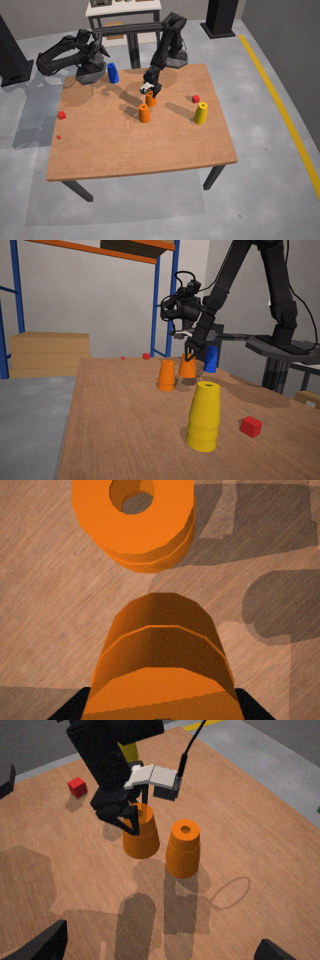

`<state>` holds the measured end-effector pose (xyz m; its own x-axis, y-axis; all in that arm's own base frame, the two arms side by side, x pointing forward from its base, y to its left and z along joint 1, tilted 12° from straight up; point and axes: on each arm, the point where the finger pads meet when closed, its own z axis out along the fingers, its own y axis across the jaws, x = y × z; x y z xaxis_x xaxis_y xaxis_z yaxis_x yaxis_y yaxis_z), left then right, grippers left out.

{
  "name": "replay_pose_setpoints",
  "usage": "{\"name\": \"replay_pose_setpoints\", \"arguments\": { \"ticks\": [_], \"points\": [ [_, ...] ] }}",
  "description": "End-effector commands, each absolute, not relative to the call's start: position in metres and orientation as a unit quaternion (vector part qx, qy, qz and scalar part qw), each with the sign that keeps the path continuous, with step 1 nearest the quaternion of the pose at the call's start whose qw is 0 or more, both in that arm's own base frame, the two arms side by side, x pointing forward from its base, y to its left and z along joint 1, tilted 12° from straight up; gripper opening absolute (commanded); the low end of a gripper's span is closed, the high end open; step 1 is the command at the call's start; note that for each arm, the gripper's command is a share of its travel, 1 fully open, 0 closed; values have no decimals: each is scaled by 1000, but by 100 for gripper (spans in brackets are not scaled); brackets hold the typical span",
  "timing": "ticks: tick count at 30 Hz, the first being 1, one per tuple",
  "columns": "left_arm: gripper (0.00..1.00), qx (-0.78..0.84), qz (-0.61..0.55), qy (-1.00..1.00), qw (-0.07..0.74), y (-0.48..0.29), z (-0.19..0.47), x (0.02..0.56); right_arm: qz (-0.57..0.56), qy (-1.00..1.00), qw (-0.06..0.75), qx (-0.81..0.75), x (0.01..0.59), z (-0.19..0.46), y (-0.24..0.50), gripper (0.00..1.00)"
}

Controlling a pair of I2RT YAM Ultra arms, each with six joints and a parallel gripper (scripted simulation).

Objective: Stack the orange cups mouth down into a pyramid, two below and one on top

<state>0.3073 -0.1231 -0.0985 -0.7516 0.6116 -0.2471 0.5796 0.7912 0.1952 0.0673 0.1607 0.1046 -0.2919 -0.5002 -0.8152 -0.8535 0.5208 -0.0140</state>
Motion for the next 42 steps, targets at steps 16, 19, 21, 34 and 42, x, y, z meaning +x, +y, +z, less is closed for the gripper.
{"name": "replay_pose_setpoints", "arguments": {
  "ticks": [16, 19, 21, 34, 42],
  "points": [
    [0, 324, 46, 931, 160, -120, -127, 310, 222, 772, 407, -436, 68, 106, 161, 100],
    [0, 325, 46, 931, 160, -120, -130, 311, 222, 772, 407, -436, 68, 106, 161, 100],
    [0, 326, 46, 931, 160, -121, -130, 310, 222, 772, 407, -436, 68, 106, 161, 100],
    [0, 325, 46, 931, 160, -119, -136, 311, 222, 772, 407, -436, 68, 106, 161, 100],
    [0, 326, 46, 931, 160, -119, -139, 311, 222, 772, 407, -436, 68, 106, 161, 100]
  ]
}}
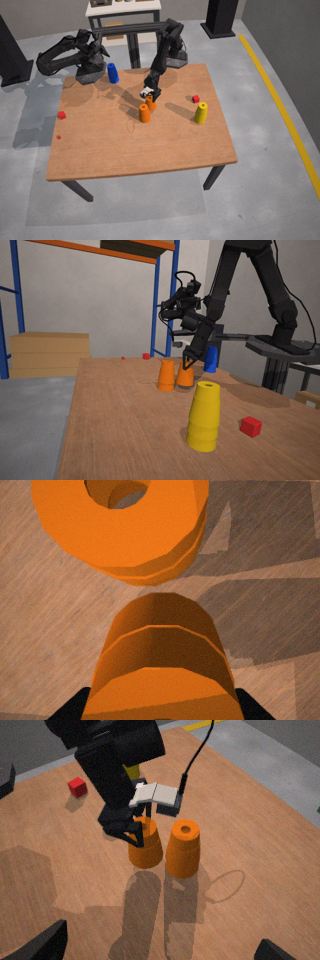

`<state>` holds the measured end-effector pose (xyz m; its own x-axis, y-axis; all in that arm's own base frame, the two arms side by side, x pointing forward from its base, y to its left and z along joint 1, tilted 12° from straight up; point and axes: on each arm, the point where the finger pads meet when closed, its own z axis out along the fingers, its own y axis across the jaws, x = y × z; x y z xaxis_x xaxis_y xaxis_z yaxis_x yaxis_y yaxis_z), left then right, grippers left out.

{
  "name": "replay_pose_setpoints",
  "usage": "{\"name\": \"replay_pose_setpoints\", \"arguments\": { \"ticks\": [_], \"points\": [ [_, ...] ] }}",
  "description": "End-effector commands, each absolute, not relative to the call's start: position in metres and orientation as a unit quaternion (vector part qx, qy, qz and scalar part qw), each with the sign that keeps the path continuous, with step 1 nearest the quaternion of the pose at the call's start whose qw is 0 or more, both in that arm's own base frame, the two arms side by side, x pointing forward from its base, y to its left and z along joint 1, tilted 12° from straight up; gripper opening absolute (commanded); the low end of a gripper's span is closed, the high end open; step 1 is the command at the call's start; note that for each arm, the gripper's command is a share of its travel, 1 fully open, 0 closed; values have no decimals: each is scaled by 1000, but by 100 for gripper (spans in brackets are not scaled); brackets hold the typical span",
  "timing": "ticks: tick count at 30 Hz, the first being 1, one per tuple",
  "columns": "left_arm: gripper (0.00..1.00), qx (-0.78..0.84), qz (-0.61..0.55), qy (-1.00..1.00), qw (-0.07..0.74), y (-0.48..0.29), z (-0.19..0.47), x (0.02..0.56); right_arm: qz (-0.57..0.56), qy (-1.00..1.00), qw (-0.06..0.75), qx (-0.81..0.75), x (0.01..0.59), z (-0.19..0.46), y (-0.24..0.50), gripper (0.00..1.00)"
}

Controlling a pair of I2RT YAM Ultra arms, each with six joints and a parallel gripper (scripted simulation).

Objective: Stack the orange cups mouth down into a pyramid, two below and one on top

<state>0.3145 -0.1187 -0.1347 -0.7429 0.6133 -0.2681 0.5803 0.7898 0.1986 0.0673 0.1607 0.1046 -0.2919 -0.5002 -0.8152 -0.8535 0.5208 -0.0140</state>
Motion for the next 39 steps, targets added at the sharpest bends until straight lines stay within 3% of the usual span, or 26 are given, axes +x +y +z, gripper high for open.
{"name": "replay_pose_setpoints", "arguments": {
  "ticks": [1, 39],
  "points": [
    [0, 325, 46, 931, 160, -118, -140, 311, 222, 772, 407, -436, 68, 106, 161, 100],
    [0, 324, 45, 930, 171, -118, -158, 321, 222, 772, 407, -436, 68, 106, 161, 100]
  ]
}}
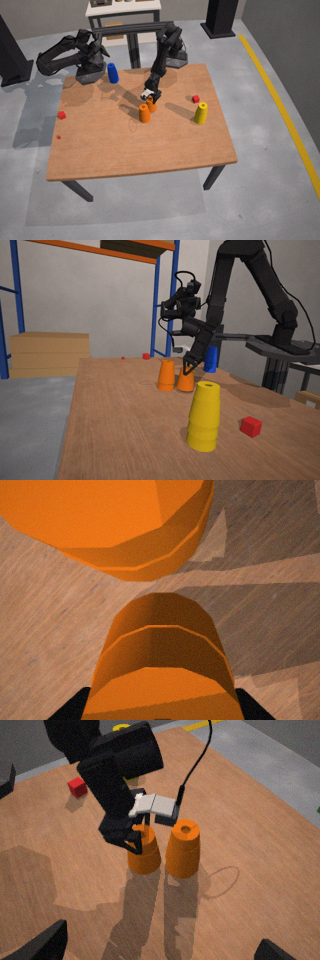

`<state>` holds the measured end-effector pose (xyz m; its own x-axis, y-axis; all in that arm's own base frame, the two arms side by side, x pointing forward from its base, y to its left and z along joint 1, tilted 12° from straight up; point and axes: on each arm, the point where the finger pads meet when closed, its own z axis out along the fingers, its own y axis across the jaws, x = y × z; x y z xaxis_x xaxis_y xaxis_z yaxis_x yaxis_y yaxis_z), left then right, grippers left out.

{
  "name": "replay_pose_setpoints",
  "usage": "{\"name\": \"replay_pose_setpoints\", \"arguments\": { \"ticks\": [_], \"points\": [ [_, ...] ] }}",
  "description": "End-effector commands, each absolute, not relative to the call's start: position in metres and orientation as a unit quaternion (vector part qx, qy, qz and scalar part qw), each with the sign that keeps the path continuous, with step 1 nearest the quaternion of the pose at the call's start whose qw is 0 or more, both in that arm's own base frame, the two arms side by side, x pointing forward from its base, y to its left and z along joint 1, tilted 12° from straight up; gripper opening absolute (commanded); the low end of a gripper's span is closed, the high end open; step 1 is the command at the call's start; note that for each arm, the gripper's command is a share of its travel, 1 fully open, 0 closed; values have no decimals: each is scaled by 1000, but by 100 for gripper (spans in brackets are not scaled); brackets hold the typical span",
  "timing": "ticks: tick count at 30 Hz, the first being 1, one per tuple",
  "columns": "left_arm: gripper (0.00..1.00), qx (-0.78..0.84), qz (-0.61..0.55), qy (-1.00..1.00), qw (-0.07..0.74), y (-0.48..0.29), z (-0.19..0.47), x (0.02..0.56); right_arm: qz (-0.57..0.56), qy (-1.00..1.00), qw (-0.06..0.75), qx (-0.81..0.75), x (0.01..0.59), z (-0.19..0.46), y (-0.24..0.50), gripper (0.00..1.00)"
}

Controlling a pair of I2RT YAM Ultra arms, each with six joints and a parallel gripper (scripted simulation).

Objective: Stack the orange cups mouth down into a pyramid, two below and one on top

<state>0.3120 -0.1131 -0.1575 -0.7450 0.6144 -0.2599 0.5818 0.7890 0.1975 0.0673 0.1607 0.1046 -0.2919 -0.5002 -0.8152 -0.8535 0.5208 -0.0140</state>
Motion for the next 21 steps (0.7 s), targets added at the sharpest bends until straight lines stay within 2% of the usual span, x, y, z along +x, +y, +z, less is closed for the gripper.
{"name": "replay_pose_setpoints", "arguments": {
  "ticks": [1, 21],
  "points": [
    [0, 324, 45, 930, 171, -118, -158, 321, 222, 772, 407, -436, 68, 106, 161, 100],
    [0, 323, 45, 930, 171, -116, -166, 322, 222, 772, 407, -436, 68, 106, 161, 100]
  ]
}}
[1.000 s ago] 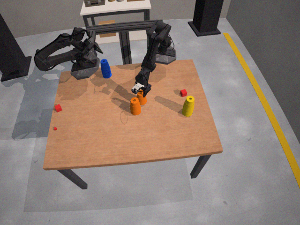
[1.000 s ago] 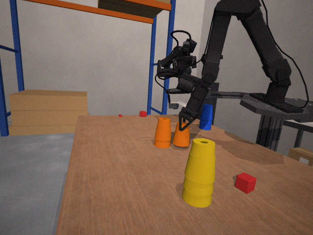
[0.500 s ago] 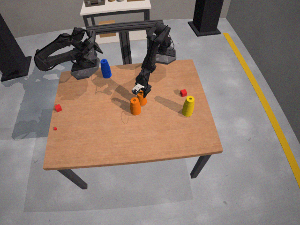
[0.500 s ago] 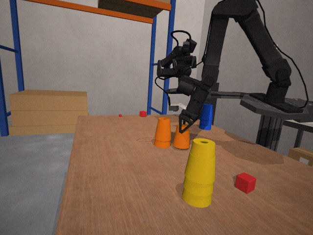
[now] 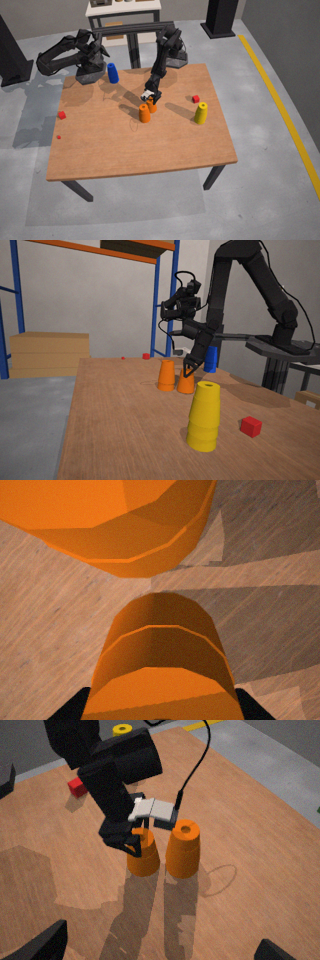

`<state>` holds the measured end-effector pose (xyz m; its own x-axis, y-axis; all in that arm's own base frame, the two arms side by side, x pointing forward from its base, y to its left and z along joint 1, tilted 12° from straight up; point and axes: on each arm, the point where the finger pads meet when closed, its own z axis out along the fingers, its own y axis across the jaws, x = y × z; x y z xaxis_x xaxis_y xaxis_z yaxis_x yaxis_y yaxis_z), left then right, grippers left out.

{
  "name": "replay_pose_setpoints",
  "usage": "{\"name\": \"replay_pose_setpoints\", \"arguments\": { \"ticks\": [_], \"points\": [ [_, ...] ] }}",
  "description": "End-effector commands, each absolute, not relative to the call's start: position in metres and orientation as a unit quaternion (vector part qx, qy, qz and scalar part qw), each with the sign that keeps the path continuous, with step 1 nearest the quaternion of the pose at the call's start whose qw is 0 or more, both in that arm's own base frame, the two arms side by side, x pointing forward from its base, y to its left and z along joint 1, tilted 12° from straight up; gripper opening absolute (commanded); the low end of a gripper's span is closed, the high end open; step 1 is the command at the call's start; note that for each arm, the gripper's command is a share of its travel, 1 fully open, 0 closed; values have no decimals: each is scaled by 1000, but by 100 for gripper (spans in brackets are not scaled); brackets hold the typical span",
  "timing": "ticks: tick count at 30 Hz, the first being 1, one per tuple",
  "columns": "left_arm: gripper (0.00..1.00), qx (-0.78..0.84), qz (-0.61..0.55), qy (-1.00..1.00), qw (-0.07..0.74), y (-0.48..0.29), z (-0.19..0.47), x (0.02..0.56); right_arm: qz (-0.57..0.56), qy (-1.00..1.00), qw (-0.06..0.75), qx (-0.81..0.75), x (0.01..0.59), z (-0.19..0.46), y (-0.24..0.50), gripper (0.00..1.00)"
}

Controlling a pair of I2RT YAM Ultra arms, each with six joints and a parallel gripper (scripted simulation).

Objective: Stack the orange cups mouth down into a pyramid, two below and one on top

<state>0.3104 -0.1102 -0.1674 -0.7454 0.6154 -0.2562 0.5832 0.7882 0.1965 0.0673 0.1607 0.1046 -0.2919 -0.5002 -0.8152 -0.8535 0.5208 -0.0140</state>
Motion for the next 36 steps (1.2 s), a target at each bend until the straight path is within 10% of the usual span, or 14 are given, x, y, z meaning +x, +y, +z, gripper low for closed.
{"name": "replay_pose_setpoints", "arguments": {
  "ticks": [1, 14, 20, 22, 26, 36],
  "points": [
    [0, 323, 45, 930, 171, -116, -167, 322, 222, 772, 407, -436, 68, 106, 161, 100],
    [0, 324, 45, 930, 169, -115, -170, 321, 222, 772, 407, -436, 68, 106, 161, 100],
    [68, 322, 49, 931, 164, -113, -169, 317, 222, 772, 407, -436, 68, 106, 161, 100],
    [68, 322, 49, 931, 164, -113, -169, 317, 222, 772, 407, -436, 68, 106, 161, 100],
    [100, 323, 45, 929, 172, -116, -166, 322, 222, 772, 407, -436, 68, 106, 161, 100],
    [100, 322, 53, 932, 157, -109, -114, 289, 222, 772, 407, -436, 68, 106, 161, 100]
  ]
}}
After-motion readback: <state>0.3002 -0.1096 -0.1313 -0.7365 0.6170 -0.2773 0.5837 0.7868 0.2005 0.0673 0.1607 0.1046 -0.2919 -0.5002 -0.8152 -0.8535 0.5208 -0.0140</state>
